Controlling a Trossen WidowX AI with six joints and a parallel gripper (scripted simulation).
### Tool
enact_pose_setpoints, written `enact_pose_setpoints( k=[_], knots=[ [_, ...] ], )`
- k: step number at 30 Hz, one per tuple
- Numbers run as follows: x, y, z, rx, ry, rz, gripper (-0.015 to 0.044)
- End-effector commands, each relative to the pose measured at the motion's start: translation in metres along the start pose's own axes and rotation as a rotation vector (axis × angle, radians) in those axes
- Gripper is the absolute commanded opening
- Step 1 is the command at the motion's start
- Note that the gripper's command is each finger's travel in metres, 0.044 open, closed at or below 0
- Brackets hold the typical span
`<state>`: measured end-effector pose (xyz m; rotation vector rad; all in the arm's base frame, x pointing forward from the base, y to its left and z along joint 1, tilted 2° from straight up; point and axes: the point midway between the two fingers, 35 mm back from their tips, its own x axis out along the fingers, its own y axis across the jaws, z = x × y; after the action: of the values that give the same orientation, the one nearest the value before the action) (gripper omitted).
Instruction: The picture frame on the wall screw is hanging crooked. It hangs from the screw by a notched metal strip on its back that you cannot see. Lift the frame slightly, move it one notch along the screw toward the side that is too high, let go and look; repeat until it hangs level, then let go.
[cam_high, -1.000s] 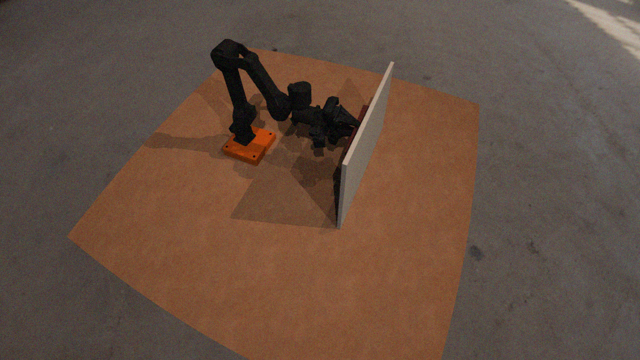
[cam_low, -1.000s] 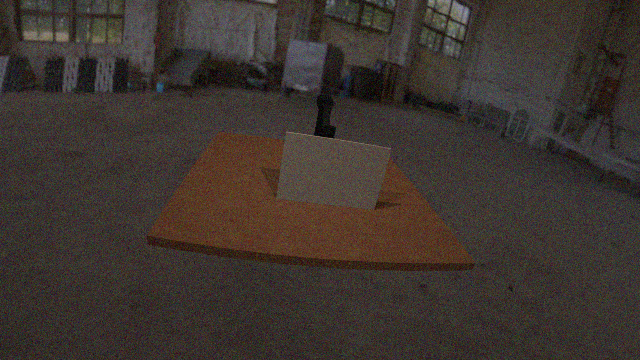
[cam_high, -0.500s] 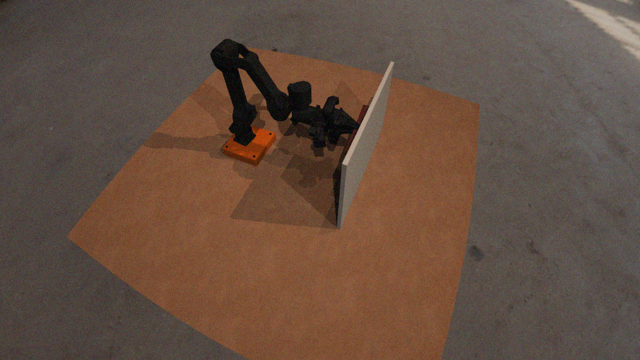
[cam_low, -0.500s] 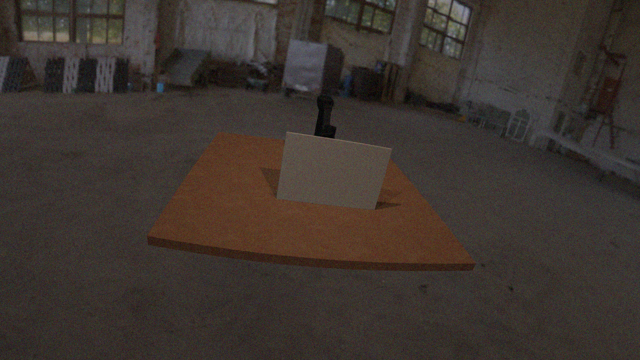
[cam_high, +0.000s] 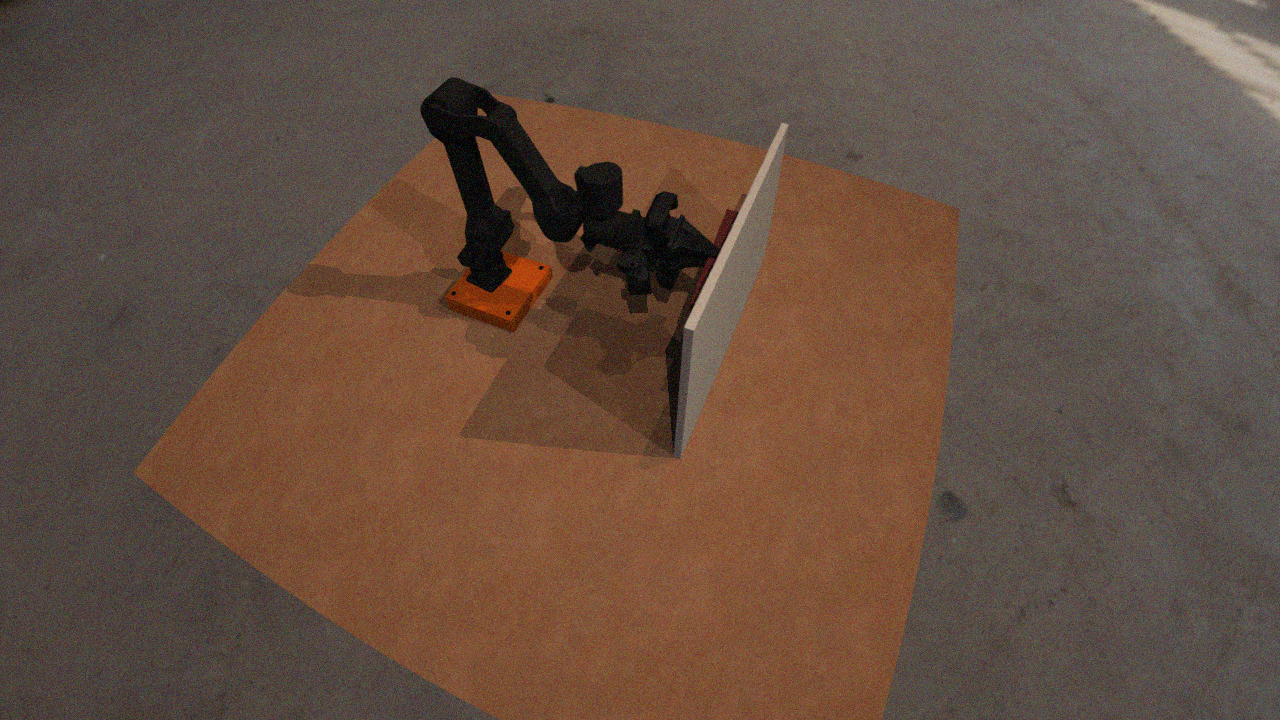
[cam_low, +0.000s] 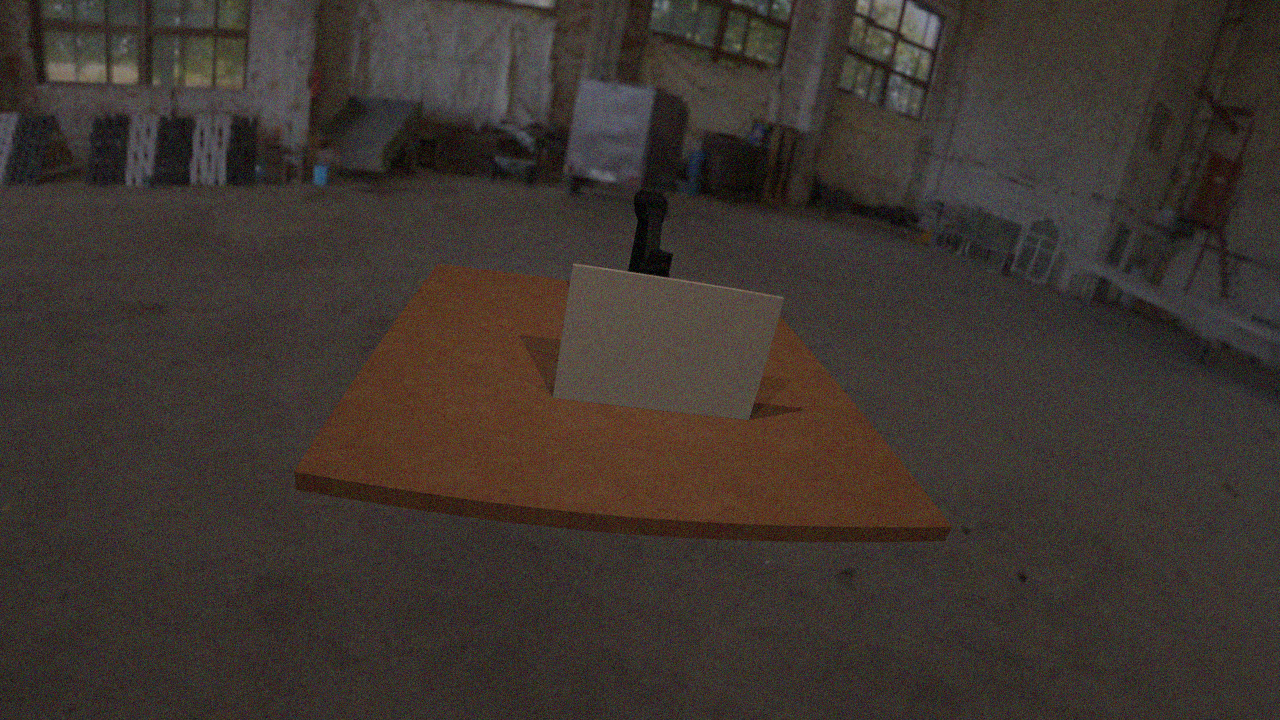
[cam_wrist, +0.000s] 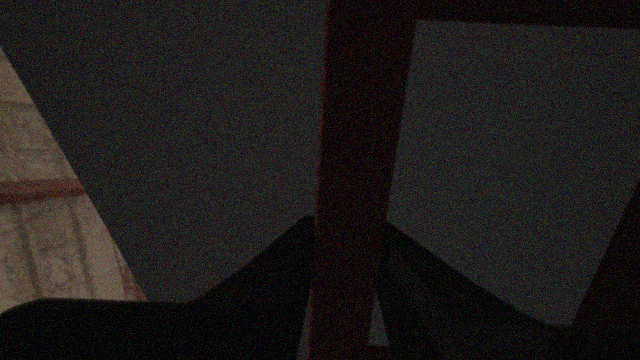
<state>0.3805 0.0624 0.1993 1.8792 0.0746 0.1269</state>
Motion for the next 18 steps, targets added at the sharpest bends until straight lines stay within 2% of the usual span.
enact_pose_setpoints(
  k=[1,18],
  knots=[
    [0.0001,0.0010,-0.0001,0.006,0.003,-0.001,0.0000],
    [0.0001,0.0066,0.0001,0.006,0.003,-0.001,0.0000]
  ],
)
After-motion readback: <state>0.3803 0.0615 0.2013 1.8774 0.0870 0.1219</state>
